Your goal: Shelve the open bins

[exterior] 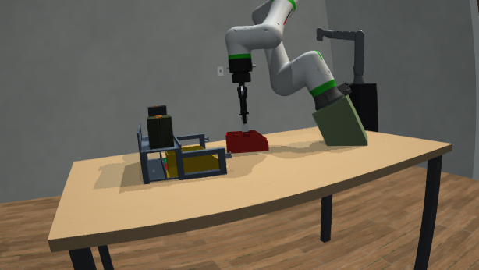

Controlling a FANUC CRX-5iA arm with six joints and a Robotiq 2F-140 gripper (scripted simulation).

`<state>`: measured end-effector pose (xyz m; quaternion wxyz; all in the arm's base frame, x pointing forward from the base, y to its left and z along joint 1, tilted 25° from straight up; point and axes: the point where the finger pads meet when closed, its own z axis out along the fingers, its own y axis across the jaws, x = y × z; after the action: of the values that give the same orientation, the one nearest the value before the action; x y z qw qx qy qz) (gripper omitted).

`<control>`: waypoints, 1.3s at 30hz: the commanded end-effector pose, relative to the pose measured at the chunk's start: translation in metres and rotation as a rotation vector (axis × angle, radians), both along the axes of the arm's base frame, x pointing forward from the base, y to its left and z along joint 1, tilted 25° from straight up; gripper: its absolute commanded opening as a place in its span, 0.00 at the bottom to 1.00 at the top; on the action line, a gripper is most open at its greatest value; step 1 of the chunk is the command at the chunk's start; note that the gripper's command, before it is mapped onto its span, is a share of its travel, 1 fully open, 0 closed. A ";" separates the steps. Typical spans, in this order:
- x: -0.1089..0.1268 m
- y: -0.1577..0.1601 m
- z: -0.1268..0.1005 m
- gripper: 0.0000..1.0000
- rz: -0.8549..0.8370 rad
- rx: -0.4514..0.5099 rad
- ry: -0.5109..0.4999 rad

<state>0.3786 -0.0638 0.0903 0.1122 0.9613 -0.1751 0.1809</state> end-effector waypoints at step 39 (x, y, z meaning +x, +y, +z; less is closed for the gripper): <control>0.009 -0.008 -0.025 0.15 0.000 0.000 0.000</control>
<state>0.3864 -0.0709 0.0671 0.1122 0.9613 -0.1750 0.1809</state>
